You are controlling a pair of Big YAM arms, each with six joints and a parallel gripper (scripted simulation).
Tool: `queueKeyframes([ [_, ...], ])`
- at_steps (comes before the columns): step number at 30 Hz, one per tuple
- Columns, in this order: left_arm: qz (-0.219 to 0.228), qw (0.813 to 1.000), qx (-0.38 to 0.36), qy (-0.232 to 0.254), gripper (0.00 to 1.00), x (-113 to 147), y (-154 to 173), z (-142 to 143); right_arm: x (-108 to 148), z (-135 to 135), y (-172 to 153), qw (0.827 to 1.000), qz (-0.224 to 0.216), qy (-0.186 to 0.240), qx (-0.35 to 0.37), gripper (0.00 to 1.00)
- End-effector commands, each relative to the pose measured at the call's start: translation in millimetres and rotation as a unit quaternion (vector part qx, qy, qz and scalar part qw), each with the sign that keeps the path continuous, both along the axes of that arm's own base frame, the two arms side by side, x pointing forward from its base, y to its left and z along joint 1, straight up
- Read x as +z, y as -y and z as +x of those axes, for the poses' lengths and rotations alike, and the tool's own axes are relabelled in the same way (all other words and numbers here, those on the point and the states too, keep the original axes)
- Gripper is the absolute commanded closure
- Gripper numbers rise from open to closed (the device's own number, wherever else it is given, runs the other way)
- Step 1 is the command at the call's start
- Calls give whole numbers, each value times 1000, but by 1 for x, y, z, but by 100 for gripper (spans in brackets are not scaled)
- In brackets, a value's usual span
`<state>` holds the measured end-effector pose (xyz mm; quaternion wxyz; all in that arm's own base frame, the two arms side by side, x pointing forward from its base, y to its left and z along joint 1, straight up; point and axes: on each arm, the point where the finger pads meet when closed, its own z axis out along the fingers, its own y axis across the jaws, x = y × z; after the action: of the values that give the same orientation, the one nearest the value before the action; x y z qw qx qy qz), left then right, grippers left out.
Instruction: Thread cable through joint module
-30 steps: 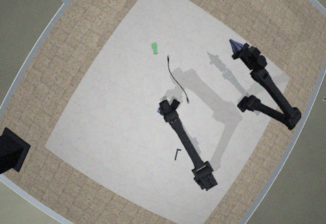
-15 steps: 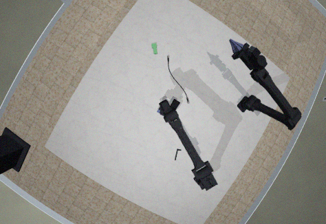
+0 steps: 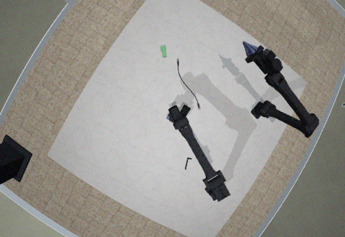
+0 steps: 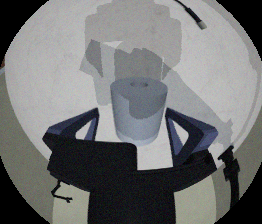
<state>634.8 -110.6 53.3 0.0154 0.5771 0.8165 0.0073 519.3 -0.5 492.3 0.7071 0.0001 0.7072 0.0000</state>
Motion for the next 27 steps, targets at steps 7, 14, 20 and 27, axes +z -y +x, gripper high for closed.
queueKeyframes([
  [7,-5,1000,1,16,4,15,7,8,39,-3,-6,1000,-7,28,4,100],
  [14,-10,999,1,45,4,71,9,18,39,-3,-6,1000,-7,28,4,100],
  [20,-9,999,1,44,4,84,9,17,39,-3,-6,1000,-7,28,4,100],
  [27,-10,999,1,45,4,109,8,15,39,-3,-6,1000,-7,28,4,100],
])
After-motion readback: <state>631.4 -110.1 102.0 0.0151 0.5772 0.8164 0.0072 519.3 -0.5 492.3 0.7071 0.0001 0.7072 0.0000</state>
